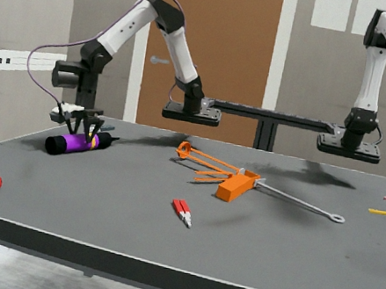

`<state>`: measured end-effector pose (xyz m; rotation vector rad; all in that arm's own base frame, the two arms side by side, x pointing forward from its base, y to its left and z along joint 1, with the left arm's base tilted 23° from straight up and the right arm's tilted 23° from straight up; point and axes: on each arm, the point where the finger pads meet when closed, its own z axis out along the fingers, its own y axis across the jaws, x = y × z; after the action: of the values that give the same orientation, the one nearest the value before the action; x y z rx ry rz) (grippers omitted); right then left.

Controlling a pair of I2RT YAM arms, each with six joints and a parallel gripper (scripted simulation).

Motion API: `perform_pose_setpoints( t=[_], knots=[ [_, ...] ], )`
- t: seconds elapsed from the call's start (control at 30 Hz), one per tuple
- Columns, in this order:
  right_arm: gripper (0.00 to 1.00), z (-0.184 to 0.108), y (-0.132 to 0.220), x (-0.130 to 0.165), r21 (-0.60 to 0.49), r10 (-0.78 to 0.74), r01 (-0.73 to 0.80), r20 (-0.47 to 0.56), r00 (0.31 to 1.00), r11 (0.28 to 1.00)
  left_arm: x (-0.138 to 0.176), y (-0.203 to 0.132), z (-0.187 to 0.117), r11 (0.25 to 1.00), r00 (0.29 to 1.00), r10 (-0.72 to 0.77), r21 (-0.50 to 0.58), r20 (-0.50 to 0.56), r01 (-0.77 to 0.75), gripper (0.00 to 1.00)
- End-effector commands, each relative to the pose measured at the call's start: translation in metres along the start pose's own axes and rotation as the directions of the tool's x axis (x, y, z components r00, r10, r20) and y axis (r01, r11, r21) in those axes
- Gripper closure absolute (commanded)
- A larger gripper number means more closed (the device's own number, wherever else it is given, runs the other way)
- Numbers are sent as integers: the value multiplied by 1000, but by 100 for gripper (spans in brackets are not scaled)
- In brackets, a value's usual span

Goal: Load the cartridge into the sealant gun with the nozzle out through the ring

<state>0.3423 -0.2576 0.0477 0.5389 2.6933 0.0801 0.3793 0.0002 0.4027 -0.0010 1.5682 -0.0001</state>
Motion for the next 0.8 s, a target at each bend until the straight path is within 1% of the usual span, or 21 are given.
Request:
perform_pose_setpoints(
  t=[0.0, 0.03, 0.13, 0.2, 0.3, 0.37, 0.5, 0.57, 0.67, 0.77],
  knots=[
    [27, 17, 1, 8, -6, 13, -13, -29, 1000, 1000, -17, -3, -8, 1000, 1000, -10, 4, 28, 10, 50],
    [27, 15, 0, 5, -3, 11, -11, -20, 1000, 1000, -17, -3, -8, 1000, 1000, -10, 4, 28, 10, 50],
    [27, 17, 1, 8, -4, 14, -14, -28, 1000, 1000, -17, -3, -8, 1000, 1000, -10, 4, 28, 10, 50],
    [27, 16, 0, 4, -3, 10, -10, -18, 1000, 1000, -17, -3, -8, 1000, 1000, -10, 4, 28, 10, 50],
    [27, 19, 0, 10, -4, 15, -16, -31, 999, 1000, -17, -3, -8, 1000, 1000, -10, 4, 28, 10, 50],
    [27, 16, 0, 2, -1, 9, -9, -13, 1000, 1000, -17, -3, -8, 1000, 1000, -10, 4, 28, 10, 50],
    [27, 11, -3, -1, 5, 10, -10, 1, 1000, 1000, -17, -3, -8, 1000, 1000, -10, 4, 28, 10, 50],
    [27, 20, 1, 7, -3, 12, -12, -26, 1000, 1000, -17, -3, -8, 1000, 1000, -10, 4, 28, 10, 50],
    [27, 19, -2, 5, 1, 15, -15, -18, 1000, 1000, -17, -3, -8, 1000, 1000, -10, 4, 28, 10, 50],
    [27, 23, 2, 9, -6, 13, -13, -30, 999, 1000, -17, -3, -8, 1000, 1000, -10, 4, 28, 10, 50]
  ],
)
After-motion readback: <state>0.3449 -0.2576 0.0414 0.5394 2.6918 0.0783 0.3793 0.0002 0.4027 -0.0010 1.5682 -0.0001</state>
